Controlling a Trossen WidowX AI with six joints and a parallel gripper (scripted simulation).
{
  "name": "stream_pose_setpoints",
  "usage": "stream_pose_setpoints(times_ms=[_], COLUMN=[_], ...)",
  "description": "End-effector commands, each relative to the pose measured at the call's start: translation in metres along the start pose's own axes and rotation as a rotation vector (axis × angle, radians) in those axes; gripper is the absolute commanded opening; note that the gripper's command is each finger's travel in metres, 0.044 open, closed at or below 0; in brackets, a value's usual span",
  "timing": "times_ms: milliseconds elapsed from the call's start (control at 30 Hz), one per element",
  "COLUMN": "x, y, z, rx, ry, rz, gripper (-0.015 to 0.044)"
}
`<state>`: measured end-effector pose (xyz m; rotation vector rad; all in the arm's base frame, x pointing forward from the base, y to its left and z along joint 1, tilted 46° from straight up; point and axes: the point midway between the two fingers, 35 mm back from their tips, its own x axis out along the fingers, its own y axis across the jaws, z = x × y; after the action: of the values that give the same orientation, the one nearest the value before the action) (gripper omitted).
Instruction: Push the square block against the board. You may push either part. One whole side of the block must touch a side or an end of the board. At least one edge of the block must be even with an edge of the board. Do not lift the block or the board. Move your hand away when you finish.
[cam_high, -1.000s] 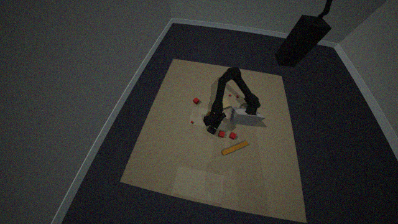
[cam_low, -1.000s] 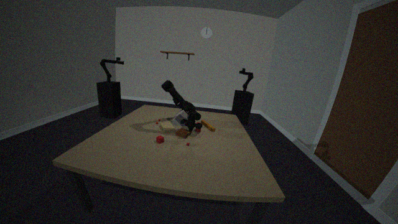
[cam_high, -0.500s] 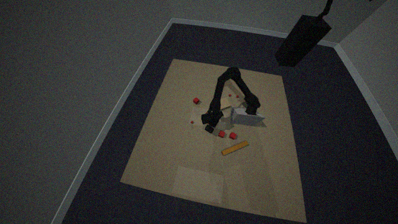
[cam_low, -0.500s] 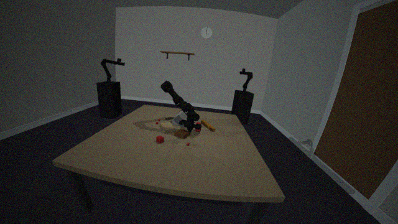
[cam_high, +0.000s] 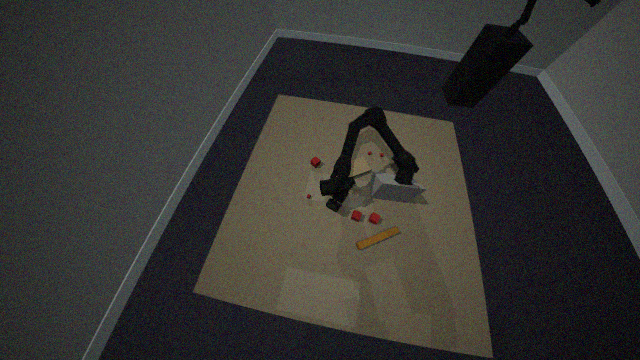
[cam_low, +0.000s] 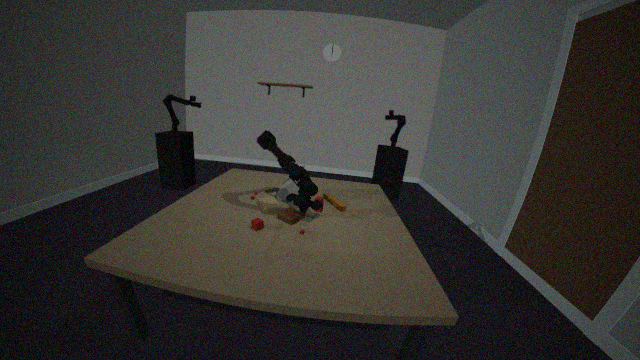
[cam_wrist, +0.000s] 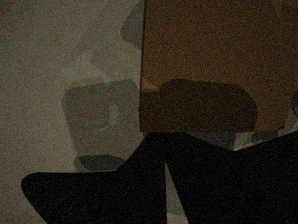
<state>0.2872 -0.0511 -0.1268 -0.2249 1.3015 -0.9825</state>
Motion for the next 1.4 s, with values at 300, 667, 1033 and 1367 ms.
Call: stream_pose_setpoints(times_ms=[300, 667, 1033, 1367], x=[-0.001, -0.001, -0.001, -0.001], y=[-0.001, -0.004, -0.007, -0.009], z=[0.022, 0.037, 0.052, 0.055], rx=[0.004, 0.004, 0.005, 0.005], ry=[-0.007, -0.007, -0.008, -0.008], rz=[0.001, 0.001, 0.001, 0.001], gripper=[0.0, 0.0, 0.0, 0.0])
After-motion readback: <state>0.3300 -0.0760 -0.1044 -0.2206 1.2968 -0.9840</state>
